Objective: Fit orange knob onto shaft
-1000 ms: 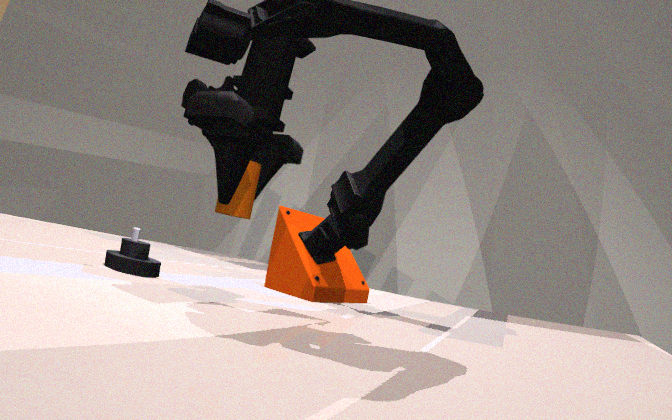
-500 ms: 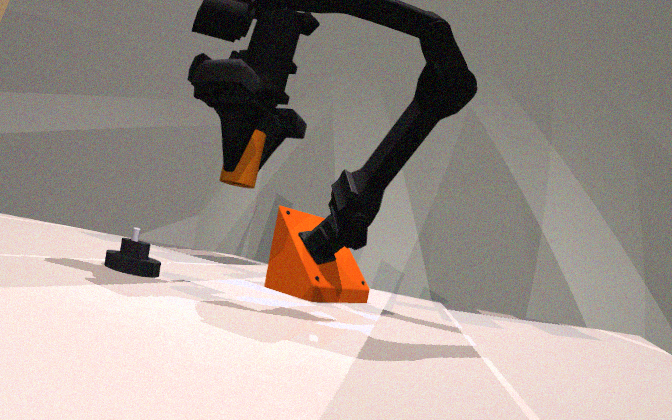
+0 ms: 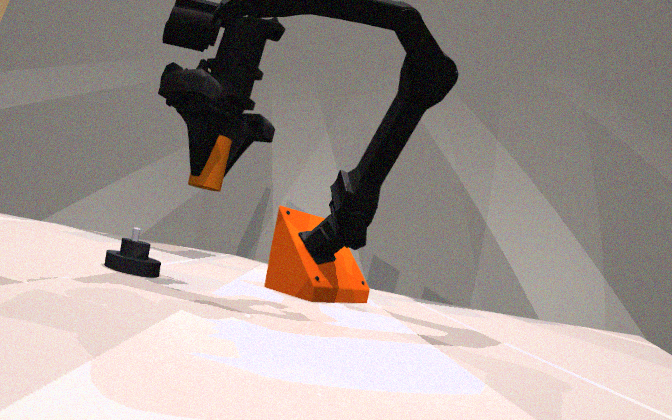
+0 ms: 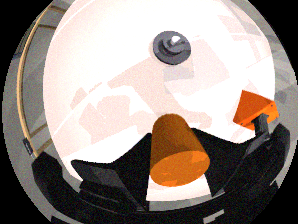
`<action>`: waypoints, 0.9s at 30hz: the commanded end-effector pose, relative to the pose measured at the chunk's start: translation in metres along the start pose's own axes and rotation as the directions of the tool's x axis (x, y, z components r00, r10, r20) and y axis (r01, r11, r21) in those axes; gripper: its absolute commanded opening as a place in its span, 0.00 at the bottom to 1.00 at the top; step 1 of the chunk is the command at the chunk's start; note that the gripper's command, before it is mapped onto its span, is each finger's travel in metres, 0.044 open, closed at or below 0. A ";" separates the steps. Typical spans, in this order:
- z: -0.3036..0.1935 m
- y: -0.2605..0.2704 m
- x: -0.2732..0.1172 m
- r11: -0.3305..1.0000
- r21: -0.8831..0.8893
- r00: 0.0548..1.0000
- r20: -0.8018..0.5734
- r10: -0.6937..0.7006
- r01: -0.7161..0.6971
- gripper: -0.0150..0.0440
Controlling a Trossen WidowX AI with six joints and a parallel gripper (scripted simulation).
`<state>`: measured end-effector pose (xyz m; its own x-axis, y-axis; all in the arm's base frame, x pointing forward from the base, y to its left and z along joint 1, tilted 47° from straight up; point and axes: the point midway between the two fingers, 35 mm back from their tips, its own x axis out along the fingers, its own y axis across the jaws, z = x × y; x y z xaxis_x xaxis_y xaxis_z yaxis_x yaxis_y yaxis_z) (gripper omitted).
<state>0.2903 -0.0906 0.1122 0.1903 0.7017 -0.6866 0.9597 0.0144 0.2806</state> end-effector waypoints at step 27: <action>0.095 -0.021 0.027 1.000 -0.007 1.000 0.009 0.001 -0.001 0.25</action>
<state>0.2960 -0.1328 0.0345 0.1915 0.6989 -0.6891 0.9592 0.0153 0.2822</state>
